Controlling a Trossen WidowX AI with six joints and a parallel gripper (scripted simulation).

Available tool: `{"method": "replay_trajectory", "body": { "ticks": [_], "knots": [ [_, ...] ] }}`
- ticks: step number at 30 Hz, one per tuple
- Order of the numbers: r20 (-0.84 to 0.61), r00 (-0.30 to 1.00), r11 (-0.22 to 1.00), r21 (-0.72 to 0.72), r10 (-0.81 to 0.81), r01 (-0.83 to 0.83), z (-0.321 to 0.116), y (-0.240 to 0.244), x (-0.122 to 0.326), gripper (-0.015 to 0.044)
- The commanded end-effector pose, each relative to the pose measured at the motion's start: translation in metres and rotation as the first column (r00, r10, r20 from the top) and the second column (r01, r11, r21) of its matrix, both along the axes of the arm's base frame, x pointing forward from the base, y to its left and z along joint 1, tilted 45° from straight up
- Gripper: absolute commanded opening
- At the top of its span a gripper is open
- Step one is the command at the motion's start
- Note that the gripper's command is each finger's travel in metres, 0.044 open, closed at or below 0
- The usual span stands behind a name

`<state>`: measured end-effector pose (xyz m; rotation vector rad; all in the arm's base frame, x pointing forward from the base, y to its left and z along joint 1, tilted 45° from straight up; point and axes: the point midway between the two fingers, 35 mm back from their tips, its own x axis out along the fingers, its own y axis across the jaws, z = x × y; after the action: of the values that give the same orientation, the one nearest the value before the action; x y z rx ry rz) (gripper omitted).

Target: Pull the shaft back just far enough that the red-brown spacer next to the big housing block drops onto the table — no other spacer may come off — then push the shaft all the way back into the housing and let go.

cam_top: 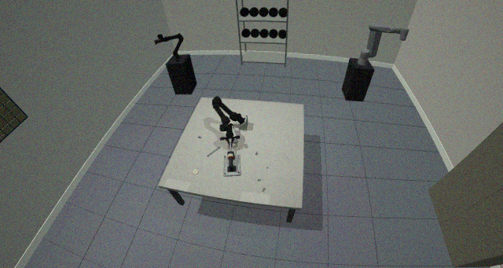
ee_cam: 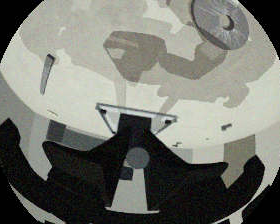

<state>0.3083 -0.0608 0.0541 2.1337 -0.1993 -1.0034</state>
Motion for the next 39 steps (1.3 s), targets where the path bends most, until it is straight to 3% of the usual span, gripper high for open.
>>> {"method": "replay_trajectory", "body": {
  "ticks": [1, 39],
  "knots": [
    [-0.002, 1.0, 1.0, -0.004, 0.004, -0.004, 0.0002, 0.0001, -0.0006, 0.0],
    [-0.002, 1.0, 1.0, -0.004, 0.004, -0.004, 0.0007, -0.0004, -0.0049, 0.0]
  ]
}}
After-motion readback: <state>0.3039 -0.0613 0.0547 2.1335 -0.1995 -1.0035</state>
